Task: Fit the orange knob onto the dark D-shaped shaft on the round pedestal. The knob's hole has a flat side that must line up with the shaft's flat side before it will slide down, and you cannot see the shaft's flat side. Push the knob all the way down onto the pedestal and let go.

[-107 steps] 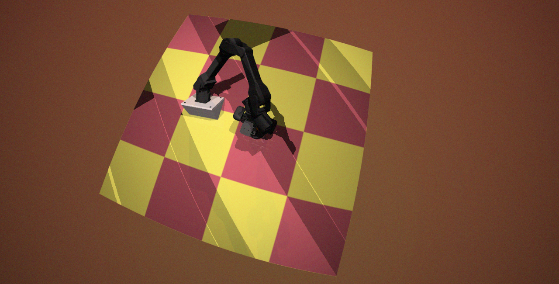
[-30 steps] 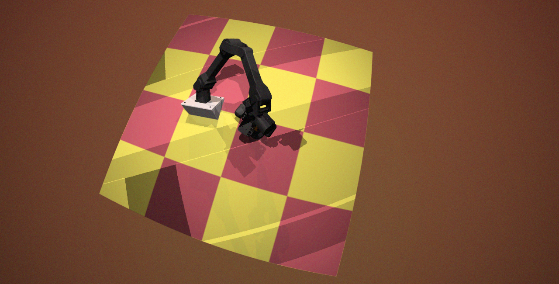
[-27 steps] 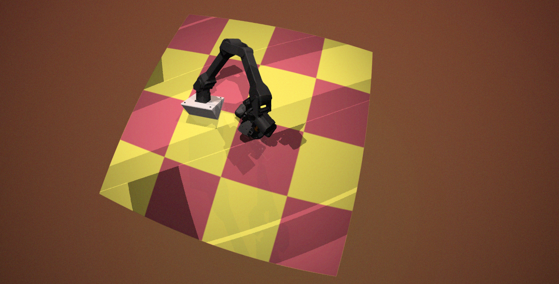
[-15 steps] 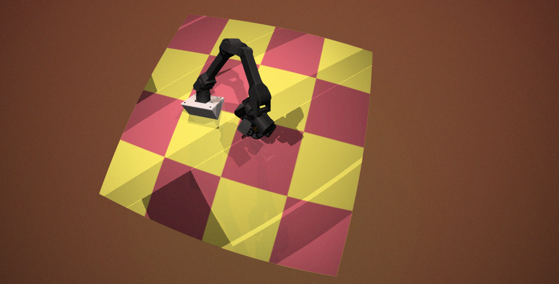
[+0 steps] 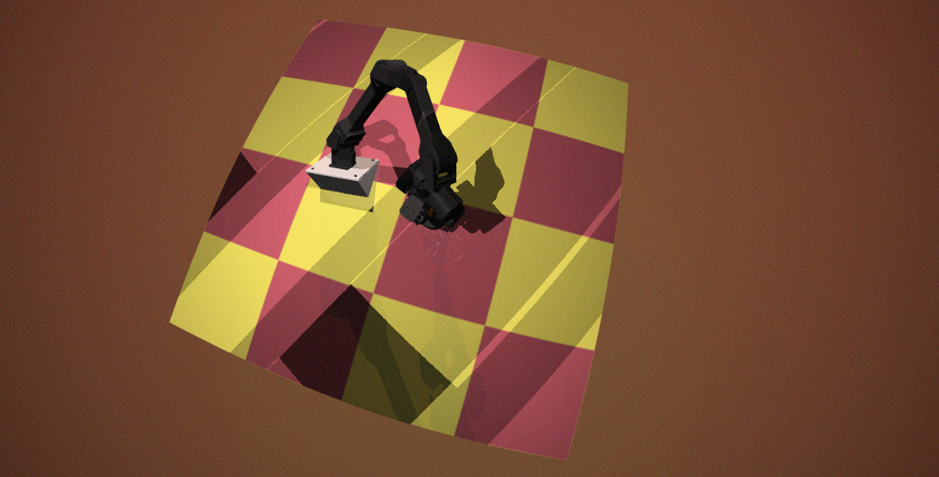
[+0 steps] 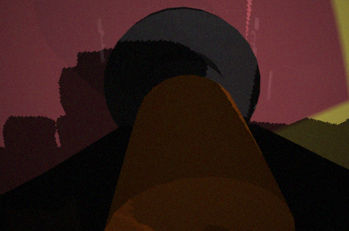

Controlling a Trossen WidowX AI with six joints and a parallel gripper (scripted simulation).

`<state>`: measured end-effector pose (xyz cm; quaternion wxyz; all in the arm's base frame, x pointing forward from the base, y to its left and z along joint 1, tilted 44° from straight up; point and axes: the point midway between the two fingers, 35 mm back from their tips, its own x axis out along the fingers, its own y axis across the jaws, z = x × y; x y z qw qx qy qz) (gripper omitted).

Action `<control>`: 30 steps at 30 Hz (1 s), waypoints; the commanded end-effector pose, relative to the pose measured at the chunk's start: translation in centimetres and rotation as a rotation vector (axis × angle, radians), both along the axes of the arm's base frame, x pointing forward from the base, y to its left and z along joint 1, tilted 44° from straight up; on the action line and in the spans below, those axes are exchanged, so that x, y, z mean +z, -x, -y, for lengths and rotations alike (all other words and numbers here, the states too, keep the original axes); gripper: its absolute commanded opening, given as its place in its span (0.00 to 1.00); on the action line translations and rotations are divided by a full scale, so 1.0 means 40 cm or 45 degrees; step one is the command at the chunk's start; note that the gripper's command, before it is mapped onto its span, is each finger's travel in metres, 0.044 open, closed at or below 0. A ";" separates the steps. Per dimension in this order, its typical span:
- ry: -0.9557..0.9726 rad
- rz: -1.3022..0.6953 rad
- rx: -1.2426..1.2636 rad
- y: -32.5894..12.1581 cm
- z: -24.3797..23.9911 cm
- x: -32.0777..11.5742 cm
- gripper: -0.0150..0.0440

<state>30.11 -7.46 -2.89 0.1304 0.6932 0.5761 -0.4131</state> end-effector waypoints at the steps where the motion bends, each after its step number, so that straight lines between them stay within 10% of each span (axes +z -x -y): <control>1: 0.003 0.007 0.006 0.000 0.000 -0.001 0.25; 30: 0.002 -0.005 -0.008 -0.004 -0.022 -0.023 0.25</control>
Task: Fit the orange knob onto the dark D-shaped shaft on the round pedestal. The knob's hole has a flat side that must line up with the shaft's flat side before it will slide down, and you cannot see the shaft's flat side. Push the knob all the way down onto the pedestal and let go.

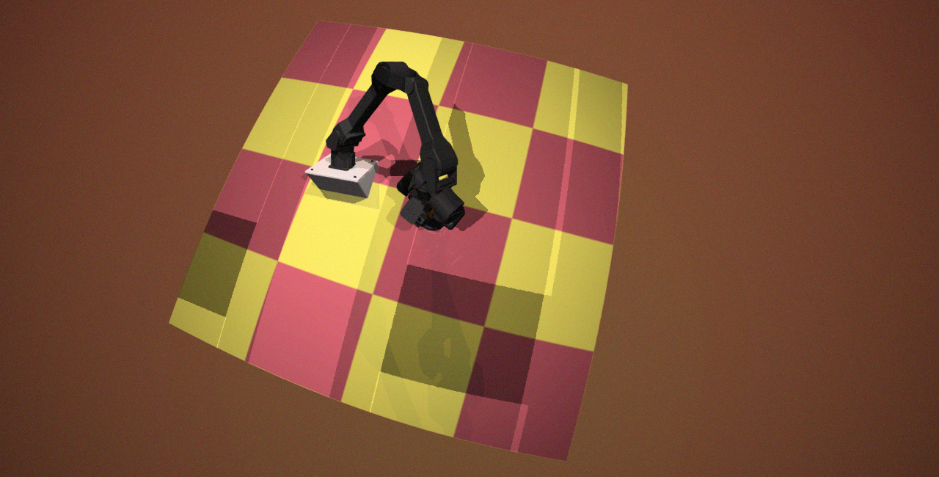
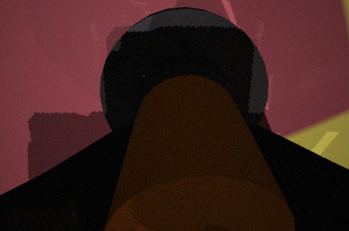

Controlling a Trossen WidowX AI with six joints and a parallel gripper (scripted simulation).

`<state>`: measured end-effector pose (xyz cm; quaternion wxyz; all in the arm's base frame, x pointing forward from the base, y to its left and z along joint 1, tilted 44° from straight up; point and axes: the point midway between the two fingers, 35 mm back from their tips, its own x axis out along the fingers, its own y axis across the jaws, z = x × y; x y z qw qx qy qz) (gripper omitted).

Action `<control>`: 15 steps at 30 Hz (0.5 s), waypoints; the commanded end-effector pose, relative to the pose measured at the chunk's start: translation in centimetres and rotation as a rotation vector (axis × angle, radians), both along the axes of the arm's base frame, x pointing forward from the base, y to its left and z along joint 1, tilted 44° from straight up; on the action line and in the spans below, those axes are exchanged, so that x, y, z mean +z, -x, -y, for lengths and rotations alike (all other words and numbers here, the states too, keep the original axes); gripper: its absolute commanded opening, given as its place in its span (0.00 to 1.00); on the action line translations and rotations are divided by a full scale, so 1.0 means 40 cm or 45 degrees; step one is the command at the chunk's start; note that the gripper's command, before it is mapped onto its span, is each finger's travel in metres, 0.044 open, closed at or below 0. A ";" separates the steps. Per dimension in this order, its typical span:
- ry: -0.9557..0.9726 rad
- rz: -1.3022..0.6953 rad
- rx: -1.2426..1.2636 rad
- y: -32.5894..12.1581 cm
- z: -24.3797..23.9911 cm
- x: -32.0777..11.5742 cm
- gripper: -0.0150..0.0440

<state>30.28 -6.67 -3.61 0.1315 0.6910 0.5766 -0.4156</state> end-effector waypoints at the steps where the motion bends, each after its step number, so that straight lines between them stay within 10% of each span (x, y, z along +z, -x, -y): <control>1: -0.004 0.000 -0.012 0.000 -0.004 -0.008 0.25; 11: 0.000 0.000 0.000 0.001 -0.008 -0.009 0.25; 15: 0.000 0.000 0.000 0.001 -0.008 -0.009 0.43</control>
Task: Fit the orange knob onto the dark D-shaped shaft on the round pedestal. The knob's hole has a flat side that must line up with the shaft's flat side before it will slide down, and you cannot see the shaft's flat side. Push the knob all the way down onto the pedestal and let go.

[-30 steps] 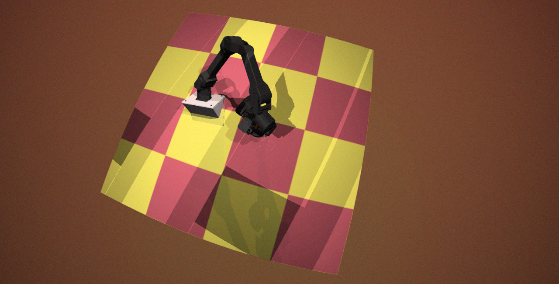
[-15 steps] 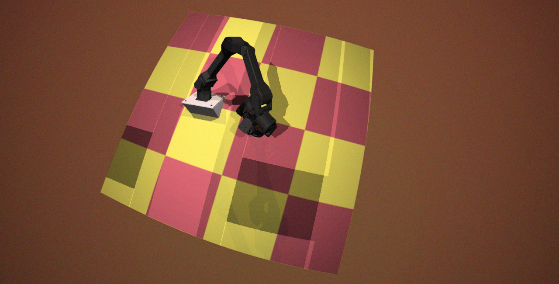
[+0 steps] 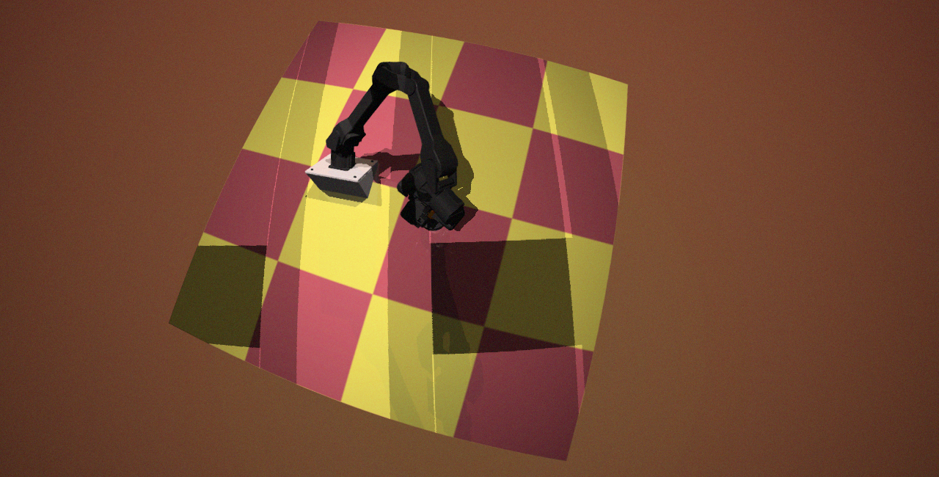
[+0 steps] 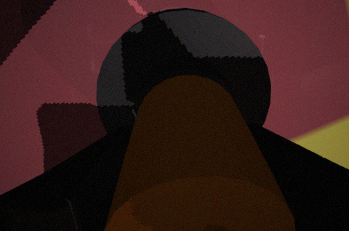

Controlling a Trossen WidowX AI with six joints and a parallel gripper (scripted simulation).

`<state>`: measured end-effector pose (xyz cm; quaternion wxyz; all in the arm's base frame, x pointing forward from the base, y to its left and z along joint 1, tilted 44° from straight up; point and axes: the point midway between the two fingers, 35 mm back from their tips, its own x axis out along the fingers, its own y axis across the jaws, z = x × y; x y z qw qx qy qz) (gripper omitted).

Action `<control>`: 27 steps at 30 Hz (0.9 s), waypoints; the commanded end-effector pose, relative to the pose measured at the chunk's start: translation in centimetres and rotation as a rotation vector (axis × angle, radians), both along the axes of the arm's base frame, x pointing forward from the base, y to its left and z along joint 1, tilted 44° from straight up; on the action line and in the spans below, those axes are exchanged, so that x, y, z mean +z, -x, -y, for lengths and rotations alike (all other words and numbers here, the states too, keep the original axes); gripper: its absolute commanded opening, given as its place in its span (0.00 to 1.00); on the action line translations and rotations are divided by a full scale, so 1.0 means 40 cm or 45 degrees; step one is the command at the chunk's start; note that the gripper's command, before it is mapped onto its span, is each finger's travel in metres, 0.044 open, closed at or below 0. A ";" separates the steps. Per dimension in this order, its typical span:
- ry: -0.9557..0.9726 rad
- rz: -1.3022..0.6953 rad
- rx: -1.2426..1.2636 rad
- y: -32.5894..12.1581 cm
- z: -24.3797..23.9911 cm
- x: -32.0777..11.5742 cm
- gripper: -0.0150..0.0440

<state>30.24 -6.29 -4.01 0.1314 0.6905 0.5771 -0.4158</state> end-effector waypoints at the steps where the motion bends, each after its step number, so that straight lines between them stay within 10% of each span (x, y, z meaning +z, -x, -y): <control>1: 0.000 0.001 -0.002 0.000 0.002 0.001 0.48; 13: 0.000 0.001 -0.002 0.000 0.002 0.001 1.00; 27: 0.004 -0.002 -0.003 -0.003 0.154 0.156 1.00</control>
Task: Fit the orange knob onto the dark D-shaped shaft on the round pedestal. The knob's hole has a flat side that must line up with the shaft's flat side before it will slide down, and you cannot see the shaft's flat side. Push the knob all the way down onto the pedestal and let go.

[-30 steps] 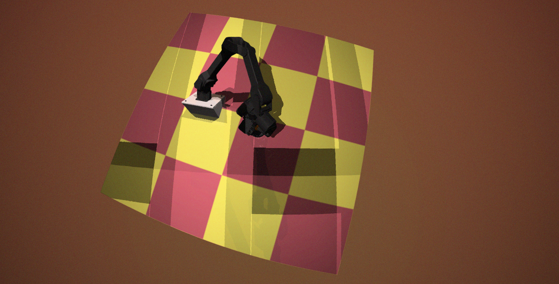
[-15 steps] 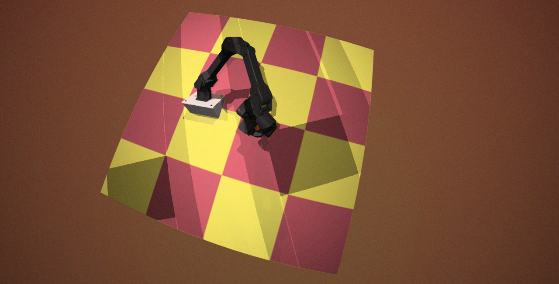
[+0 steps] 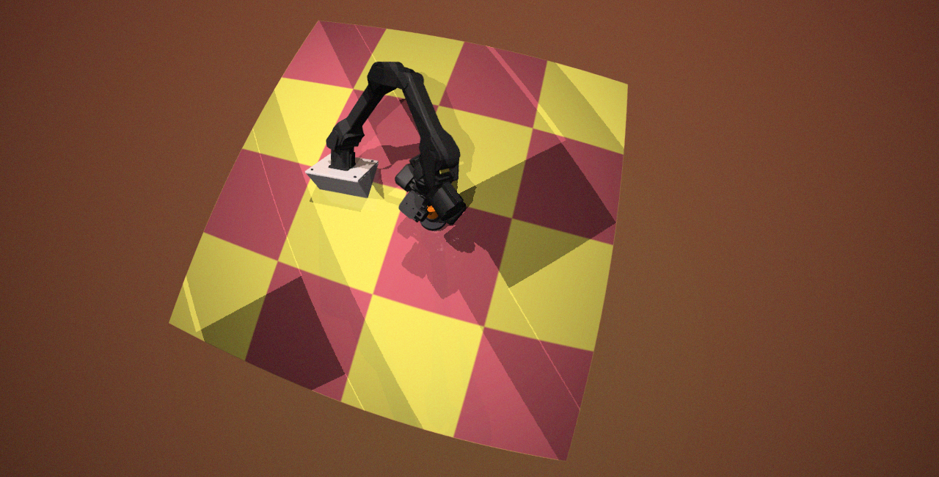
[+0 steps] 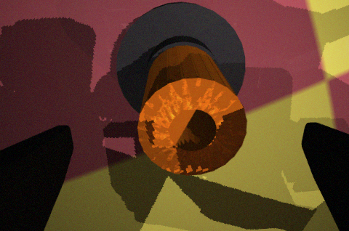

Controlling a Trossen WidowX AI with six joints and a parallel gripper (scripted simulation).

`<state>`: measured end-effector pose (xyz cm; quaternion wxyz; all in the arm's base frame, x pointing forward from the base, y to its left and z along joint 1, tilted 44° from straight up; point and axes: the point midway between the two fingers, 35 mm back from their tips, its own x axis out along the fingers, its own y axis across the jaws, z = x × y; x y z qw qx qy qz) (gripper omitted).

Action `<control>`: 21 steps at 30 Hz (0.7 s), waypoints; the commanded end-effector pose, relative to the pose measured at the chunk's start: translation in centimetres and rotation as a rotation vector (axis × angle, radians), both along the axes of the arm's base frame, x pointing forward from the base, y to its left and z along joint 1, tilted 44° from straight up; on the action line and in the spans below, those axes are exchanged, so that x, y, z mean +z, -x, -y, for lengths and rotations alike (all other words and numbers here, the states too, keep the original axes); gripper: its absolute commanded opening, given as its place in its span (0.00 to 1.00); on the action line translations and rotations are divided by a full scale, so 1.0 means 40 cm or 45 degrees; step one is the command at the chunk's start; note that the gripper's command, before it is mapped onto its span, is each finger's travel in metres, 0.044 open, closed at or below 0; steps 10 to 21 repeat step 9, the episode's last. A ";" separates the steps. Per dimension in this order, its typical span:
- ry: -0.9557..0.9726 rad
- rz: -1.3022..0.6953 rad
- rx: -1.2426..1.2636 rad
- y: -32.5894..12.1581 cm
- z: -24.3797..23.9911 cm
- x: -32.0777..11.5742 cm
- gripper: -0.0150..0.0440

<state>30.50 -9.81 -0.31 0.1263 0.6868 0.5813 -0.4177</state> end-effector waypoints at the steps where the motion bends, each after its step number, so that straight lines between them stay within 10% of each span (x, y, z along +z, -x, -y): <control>1: 0.013 0.014 -0.009 0.005 0.077 0.076 1.00; 21: 0.013 0.014 -0.009 -0.002 0.083 0.078 1.00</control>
